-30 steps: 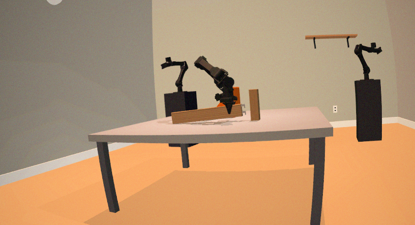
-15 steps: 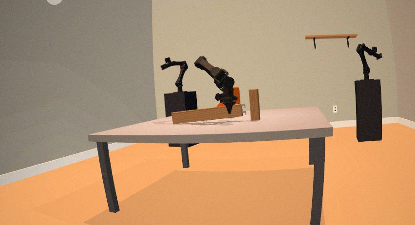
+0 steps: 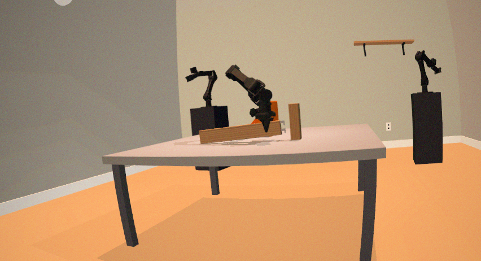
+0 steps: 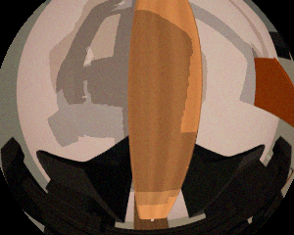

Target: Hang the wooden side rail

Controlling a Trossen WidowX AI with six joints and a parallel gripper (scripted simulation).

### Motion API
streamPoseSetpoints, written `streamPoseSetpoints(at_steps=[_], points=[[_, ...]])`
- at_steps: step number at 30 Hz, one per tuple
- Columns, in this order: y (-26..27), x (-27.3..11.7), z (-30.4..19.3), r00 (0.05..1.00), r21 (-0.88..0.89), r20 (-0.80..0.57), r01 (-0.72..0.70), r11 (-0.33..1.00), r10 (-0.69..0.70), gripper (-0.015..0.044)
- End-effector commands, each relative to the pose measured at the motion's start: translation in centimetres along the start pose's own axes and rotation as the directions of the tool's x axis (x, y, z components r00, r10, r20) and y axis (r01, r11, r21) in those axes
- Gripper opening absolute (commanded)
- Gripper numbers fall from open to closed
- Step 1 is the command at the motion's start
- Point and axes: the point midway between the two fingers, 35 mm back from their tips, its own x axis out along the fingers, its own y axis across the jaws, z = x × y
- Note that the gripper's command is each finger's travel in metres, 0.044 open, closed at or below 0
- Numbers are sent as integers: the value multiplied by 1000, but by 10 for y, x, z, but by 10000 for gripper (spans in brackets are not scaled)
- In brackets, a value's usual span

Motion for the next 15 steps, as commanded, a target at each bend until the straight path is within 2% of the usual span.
streamPoseSetpoints(at_steps=[1,15], points=[[1,-3,-4,1000,-1,-4,-10,1000,10,0],[2,-4,-5,1000,-1,-4,-10,1000,10,0]])
